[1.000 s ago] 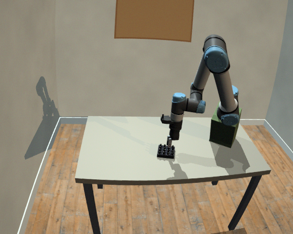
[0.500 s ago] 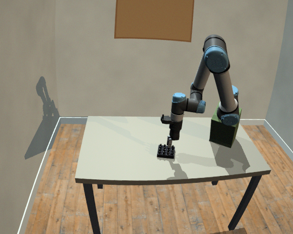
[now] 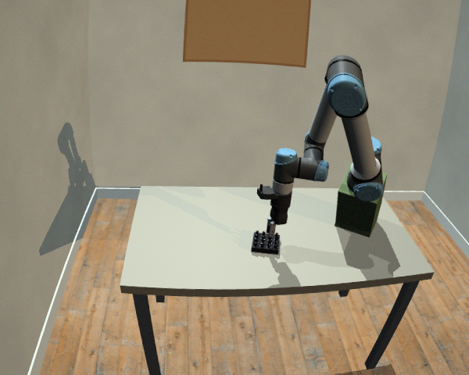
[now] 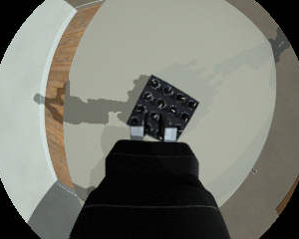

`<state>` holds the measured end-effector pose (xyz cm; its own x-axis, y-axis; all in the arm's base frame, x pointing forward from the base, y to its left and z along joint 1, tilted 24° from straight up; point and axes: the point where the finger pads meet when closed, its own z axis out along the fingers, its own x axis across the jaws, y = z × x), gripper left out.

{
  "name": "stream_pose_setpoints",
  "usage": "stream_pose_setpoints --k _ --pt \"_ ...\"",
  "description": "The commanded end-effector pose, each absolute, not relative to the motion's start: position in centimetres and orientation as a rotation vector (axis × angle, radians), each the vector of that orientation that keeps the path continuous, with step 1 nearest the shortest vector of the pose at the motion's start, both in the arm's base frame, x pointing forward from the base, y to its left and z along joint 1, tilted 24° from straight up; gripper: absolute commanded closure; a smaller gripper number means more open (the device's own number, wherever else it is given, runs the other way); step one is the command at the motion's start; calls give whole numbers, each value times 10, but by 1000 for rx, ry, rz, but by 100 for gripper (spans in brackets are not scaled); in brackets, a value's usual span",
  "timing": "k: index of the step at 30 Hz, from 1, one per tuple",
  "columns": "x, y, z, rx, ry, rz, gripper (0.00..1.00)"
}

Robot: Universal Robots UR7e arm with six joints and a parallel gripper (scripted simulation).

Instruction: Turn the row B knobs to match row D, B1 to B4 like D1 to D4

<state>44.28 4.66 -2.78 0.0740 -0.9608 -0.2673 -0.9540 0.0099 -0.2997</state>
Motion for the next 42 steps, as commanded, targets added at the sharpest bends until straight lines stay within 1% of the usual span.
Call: stream_pose_setpoints --k 1,16,42 --pt "446 46 -25 -2038 1812 -52 54" --pt "449 50 -20 -2336 1425 -154 54" --pt "448 54 -14 -2671 735 -305 54"
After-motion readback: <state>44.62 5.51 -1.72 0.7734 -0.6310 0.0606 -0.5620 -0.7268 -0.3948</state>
